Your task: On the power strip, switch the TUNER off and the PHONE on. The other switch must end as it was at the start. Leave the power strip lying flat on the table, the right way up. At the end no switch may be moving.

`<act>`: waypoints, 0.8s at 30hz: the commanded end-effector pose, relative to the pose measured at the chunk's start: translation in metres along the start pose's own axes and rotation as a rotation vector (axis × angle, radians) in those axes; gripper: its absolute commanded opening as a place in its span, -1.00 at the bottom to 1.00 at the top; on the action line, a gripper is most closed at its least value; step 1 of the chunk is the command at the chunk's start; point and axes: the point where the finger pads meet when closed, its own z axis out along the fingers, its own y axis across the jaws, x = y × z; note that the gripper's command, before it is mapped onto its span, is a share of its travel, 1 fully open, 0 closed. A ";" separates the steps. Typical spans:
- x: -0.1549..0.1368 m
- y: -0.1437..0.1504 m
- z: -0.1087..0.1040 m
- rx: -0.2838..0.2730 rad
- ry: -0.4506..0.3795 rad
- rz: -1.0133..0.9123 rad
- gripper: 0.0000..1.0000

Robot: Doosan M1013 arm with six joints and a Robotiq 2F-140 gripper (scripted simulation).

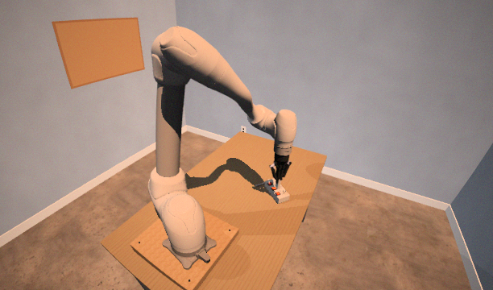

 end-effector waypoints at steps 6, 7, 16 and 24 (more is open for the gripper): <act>-0.001 -0.001 0.012 0.002 0.003 -0.003 -1.00; -0.001 -0.001 0.014 0.002 0.003 -0.003 -1.00; -0.002 -0.001 0.026 0.002 0.003 -0.003 -1.00; -0.002 -0.001 0.032 0.002 0.003 -0.003 -1.00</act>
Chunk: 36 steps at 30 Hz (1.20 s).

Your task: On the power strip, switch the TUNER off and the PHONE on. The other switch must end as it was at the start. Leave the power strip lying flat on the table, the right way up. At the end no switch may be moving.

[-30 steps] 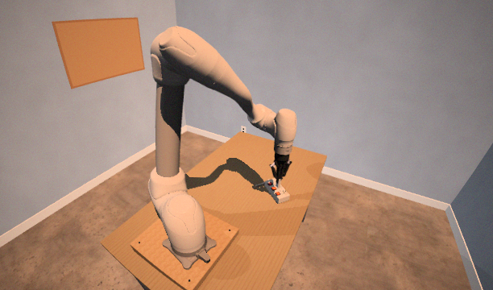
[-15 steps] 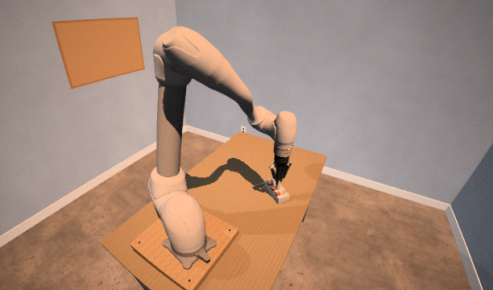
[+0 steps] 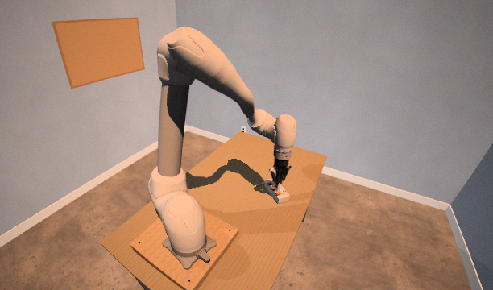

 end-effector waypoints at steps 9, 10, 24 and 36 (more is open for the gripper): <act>-0.002 -0.001 0.013 0.001 0.002 -0.004 -1.00; -0.002 -0.001 0.013 0.001 0.002 -0.004 -1.00; -0.002 -0.001 0.014 0.001 0.002 -0.004 -1.00; -0.002 -0.001 0.014 0.001 0.002 -0.004 -1.00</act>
